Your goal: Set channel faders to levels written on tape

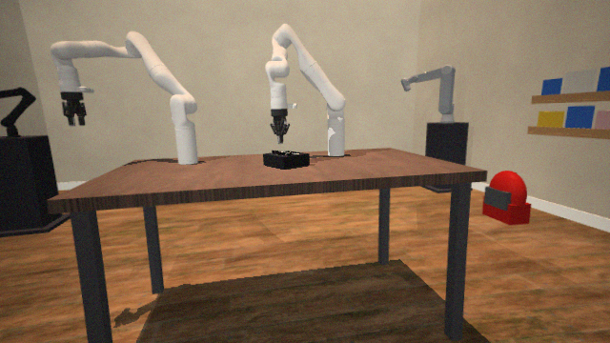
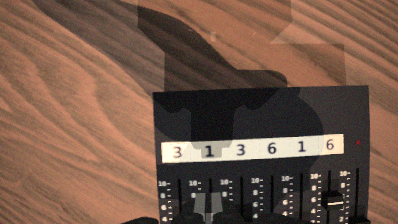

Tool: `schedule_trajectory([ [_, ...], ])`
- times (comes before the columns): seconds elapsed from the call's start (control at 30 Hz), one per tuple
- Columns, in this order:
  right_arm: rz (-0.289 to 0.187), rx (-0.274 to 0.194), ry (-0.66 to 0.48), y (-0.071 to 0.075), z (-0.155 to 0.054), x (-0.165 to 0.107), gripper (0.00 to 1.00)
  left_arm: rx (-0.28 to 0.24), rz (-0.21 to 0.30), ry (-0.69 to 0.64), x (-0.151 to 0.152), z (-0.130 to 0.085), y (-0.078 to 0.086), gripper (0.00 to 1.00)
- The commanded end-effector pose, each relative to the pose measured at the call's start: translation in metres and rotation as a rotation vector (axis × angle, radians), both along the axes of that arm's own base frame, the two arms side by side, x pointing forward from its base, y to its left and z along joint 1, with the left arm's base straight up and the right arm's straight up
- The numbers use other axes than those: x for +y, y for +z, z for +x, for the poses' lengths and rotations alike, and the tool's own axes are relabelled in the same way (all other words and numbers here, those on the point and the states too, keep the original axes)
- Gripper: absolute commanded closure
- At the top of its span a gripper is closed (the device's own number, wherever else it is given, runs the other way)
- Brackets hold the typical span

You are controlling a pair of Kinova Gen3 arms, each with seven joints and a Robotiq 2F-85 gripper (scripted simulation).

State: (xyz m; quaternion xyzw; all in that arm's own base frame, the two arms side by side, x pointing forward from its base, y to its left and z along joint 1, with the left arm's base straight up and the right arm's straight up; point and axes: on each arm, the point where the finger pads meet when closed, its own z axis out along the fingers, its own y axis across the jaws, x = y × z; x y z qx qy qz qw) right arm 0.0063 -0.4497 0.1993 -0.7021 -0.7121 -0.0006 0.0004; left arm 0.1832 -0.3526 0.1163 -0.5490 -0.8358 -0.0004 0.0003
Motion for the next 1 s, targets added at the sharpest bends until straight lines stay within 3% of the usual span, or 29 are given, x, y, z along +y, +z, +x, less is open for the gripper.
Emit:
schedule_trajectory([
  [0.0, -0.002, 0.000, 0.000, 0.001, 0.000, 0.000, 0.002, 0.000, -0.001, 0.001, 0.000, 0.000, -0.001, 0.903],
  [0.97, -0.002, 0.000, 0.000, 0.001, 0.000, 0.000, 0.002, 0.000, -0.001, 0.000, 0.001, 0.001, -0.018, 0.903],
])
